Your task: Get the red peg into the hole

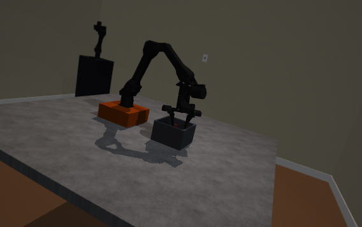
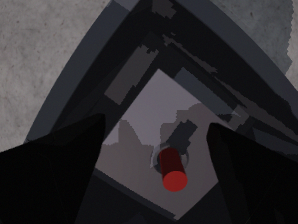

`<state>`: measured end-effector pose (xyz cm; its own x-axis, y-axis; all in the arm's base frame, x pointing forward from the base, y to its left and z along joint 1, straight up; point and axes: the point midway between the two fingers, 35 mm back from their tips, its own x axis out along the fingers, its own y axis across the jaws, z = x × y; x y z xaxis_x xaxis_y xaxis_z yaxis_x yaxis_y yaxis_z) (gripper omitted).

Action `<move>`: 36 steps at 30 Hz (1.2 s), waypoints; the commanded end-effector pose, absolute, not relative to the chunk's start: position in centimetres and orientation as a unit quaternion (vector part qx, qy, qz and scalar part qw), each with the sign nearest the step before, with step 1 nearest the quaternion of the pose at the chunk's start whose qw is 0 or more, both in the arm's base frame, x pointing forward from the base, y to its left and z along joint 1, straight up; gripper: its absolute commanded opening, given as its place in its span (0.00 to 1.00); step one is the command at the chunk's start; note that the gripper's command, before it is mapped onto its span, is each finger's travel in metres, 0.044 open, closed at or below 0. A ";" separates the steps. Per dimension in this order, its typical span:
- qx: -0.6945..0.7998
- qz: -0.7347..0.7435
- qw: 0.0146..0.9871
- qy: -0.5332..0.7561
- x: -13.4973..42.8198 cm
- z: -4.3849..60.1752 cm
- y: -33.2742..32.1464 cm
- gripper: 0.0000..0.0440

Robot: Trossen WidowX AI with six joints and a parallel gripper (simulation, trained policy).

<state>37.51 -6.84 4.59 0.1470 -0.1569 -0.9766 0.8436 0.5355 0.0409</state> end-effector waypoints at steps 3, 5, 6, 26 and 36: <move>0.313 -0.361 0.696 0.537 38.9 4.6 -7.8 0.89; 0.315 -0.360 0.703 0.526 39.6 5.0 -8.2 1.00; 0.316 -0.360 0.707 0.521 40.0 5.3 -8.5 1.00; 0.323 -0.368 0.735 0.469 42.4 7.0 -11.5 1.00; 0.323 -0.368 0.735 0.469 42.5 7.0 -11.5 1.00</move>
